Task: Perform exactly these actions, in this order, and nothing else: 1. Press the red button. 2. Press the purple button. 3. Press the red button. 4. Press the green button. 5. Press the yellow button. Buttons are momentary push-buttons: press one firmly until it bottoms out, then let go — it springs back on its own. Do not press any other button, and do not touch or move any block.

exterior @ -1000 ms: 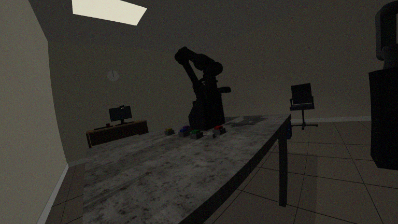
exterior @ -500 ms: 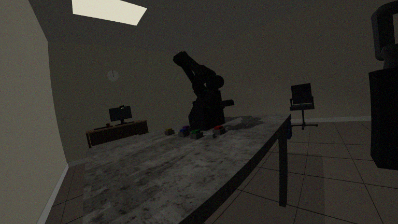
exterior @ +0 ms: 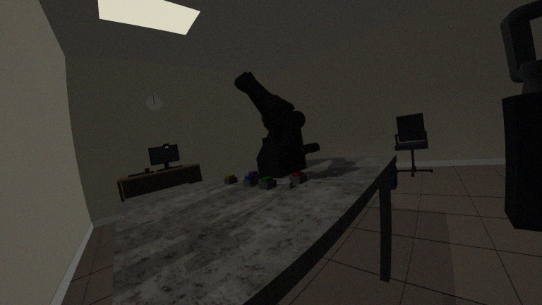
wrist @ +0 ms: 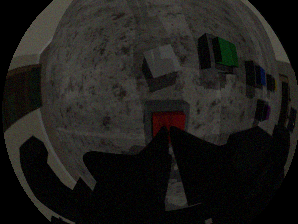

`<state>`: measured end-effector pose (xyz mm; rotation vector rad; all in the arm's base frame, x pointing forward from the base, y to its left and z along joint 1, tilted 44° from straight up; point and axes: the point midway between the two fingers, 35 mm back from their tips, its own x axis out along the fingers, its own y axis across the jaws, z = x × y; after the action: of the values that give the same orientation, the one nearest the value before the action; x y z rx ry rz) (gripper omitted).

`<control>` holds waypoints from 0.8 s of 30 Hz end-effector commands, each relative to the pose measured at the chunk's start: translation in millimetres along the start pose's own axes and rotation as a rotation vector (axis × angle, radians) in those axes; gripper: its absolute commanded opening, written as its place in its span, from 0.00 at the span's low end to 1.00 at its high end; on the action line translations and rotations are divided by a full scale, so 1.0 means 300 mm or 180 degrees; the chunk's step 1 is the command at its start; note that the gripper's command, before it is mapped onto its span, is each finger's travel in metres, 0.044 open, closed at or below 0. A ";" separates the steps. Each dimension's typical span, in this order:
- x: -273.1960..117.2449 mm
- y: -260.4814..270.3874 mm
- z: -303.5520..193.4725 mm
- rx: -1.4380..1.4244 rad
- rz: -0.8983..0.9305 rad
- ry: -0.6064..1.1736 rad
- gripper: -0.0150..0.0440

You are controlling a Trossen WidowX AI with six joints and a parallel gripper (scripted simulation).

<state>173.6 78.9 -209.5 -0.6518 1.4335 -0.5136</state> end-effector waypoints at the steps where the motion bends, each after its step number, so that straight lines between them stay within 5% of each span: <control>1: 0.021 -0.004 -0.001 -0.0009 -0.0015 -0.0001 0.29; 19: 0.022 -0.004 -0.001 -0.0009 -0.0015 -0.0001 0.29; 24: -0.093 -0.001 -0.002 -0.0010 -0.0008 0.0000 0.29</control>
<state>171.5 84.7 -199.5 -0.6651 1.4371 -0.5184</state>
